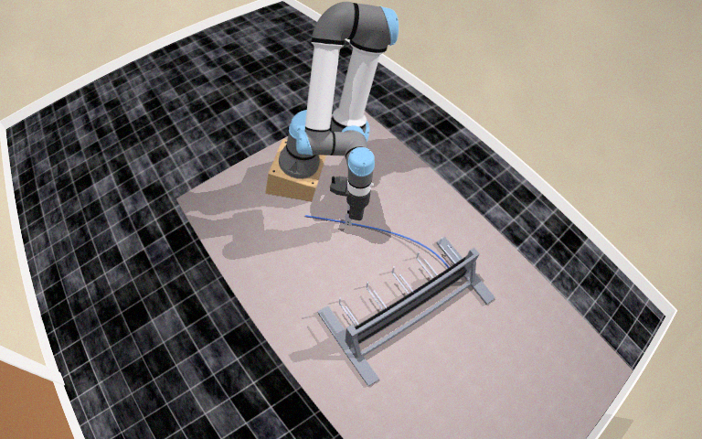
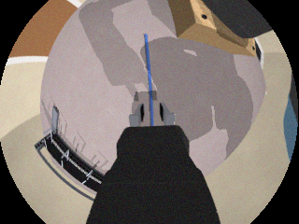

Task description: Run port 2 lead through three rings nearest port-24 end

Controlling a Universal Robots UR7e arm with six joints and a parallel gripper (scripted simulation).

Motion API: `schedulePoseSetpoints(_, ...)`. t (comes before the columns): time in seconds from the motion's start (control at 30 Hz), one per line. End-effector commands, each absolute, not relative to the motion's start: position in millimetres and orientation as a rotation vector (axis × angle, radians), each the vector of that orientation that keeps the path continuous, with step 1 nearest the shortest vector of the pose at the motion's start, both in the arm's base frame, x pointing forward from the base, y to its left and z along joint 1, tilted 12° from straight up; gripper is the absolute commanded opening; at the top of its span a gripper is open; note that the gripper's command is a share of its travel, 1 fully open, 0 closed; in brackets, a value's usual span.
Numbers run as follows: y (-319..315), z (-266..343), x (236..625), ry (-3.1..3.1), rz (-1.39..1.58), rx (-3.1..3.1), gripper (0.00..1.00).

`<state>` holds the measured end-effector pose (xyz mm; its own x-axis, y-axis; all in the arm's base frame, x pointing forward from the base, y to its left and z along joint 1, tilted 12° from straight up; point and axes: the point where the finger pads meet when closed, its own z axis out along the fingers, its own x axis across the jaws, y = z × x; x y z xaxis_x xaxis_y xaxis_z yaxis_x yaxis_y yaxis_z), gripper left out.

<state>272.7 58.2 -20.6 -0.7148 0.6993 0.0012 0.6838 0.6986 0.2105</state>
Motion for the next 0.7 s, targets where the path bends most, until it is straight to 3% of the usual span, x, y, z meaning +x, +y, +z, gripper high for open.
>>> schedulePoseSetpoints(0.0,58.9,-25.5,273.8,2.821,0.301,1.151,0.67)
schedulePoseSetpoints(0.67,59.4,-28.5,274.2,2.821,0.301,1.151,0.67)
